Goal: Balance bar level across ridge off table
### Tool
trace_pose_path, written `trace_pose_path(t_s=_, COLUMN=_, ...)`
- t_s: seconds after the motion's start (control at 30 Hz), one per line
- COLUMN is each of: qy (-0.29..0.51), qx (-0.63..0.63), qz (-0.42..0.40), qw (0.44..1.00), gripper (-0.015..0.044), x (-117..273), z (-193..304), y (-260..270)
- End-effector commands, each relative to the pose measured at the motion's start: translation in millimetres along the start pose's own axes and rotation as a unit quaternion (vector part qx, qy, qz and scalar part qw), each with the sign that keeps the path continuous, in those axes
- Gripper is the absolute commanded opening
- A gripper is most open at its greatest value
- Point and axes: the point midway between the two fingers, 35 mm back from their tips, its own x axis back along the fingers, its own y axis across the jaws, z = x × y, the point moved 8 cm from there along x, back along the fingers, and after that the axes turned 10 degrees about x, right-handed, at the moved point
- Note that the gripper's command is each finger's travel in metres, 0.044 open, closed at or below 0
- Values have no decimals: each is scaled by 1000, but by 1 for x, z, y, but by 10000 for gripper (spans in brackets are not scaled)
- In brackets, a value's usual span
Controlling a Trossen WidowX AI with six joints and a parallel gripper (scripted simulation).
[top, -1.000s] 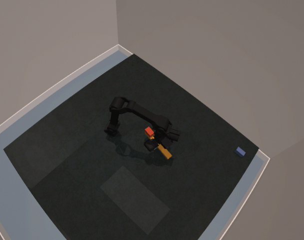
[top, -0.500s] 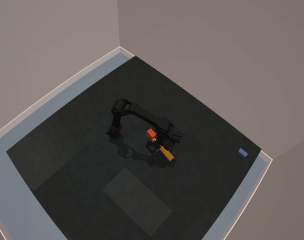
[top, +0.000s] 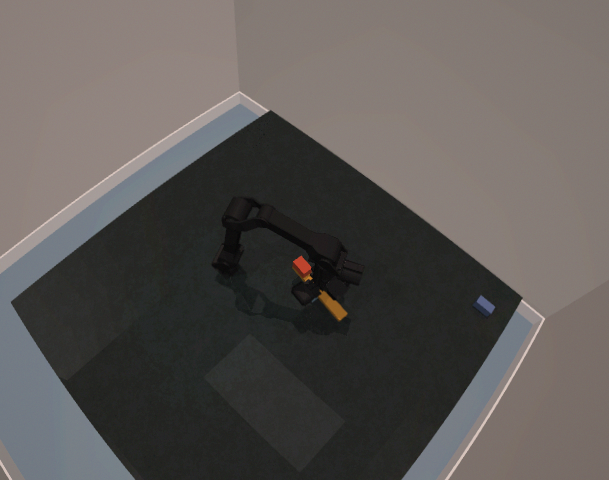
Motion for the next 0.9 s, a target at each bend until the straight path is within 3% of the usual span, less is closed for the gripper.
trace_pose_path(t_s=0.0, qy=0, qx=0, qz=0, qw=1000, gripper=0, x=0, z=0, y=0)
trace_pose_path(t_s=0.13, qy=0, qx=0, qz=0, qw=1000, gripper=0, x=0, z=0, y=0)
trace_pose_path(t_s=0.37, qy=0, qx=0, qz=0, qw=1000, gripper=167, x=0, z=0, y=0)
trace_pose_path(t_s=0.87, qy=0, qx=0, qz=0, qw=1000, gripper=168, x=0, z=0, y=0)
